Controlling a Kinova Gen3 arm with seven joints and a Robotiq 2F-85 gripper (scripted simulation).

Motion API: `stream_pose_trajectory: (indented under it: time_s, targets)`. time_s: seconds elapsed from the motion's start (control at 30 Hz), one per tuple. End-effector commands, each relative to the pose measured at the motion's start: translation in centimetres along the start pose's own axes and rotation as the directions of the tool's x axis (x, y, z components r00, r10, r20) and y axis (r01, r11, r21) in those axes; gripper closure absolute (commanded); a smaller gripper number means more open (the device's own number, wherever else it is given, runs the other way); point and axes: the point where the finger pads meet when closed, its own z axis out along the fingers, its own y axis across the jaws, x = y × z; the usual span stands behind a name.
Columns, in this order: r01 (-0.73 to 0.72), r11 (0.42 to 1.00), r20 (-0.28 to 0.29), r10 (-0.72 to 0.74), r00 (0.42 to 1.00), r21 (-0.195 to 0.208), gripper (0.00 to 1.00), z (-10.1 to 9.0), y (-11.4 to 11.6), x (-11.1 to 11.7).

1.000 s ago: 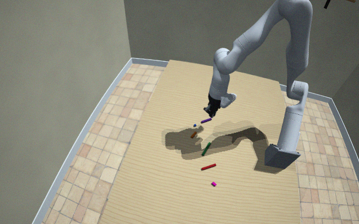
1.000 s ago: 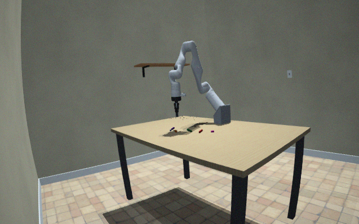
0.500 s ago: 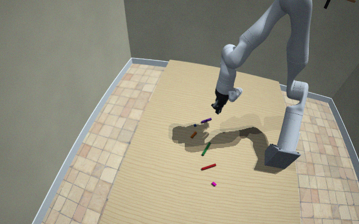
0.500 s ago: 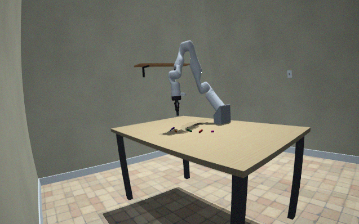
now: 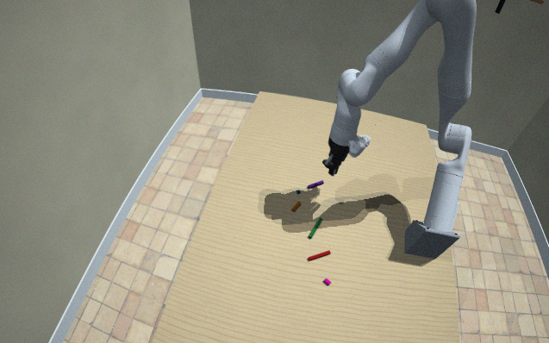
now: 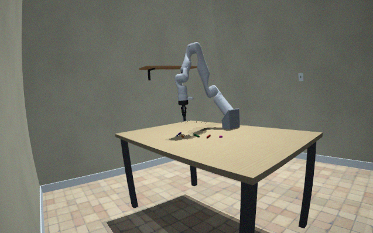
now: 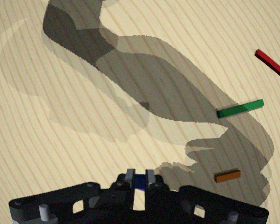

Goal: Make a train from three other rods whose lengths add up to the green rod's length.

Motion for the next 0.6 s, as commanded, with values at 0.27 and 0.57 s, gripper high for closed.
stream_pose_trajectory:
  time_s: [0.27, 0.57]
  targets:
    - [-0.002, 1.0, -0.003, 0.002, 1.0, 0.005, 0.95, 3.0, -0.2, 0.1]
    - [-0.002, 1.0, -0.003, 0.002, 1.0, 0.005, 0.95, 6.8, -0.2, 0.1]
